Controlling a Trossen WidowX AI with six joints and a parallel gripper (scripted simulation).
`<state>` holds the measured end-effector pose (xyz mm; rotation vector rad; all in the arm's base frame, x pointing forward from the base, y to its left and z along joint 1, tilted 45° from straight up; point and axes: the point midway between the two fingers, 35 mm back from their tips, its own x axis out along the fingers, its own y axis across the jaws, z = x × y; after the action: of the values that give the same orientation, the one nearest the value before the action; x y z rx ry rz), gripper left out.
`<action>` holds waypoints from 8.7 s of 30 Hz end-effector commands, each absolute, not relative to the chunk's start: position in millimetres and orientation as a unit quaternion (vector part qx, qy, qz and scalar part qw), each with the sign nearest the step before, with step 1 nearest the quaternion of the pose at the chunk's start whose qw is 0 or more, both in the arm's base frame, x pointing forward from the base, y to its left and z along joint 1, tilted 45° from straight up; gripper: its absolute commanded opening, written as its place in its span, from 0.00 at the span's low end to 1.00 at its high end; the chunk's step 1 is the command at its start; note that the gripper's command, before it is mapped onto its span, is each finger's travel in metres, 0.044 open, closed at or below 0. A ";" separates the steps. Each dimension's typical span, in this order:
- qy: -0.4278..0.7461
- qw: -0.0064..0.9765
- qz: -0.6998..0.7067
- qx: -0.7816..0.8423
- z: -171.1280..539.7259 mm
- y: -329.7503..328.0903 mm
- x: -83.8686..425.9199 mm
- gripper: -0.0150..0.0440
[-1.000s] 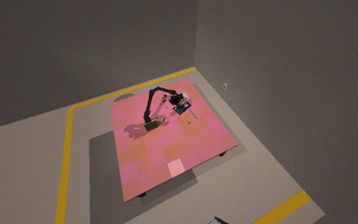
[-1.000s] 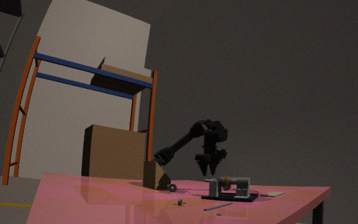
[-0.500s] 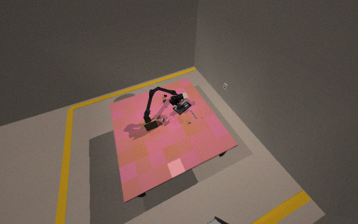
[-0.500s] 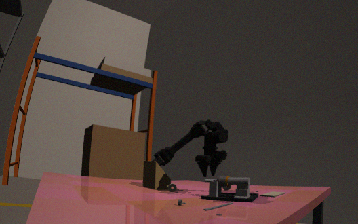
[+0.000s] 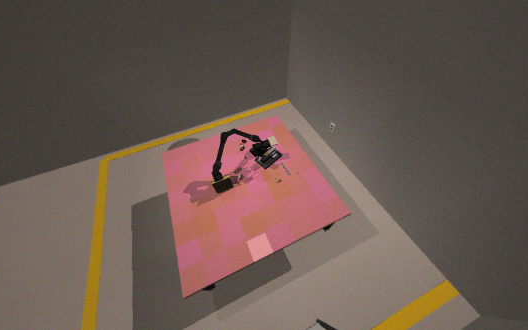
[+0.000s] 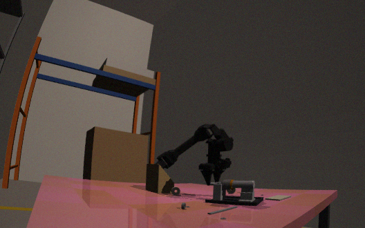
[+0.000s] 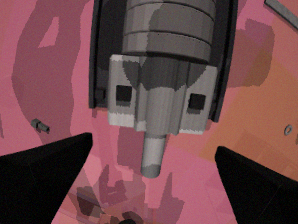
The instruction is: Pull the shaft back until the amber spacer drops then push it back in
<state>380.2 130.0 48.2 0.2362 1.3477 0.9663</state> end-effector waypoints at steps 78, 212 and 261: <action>0.599 0.668 0.429 0.105 26.9 150.8 375.9 0.30; 0.600 0.667 0.428 0.108 19.9 141.2 352.8 0.25; 0.601 0.666 0.428 0.108 18.6 139.4 348.6 0.25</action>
<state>349.2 140.4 19.1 0.2474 1.3548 0.9682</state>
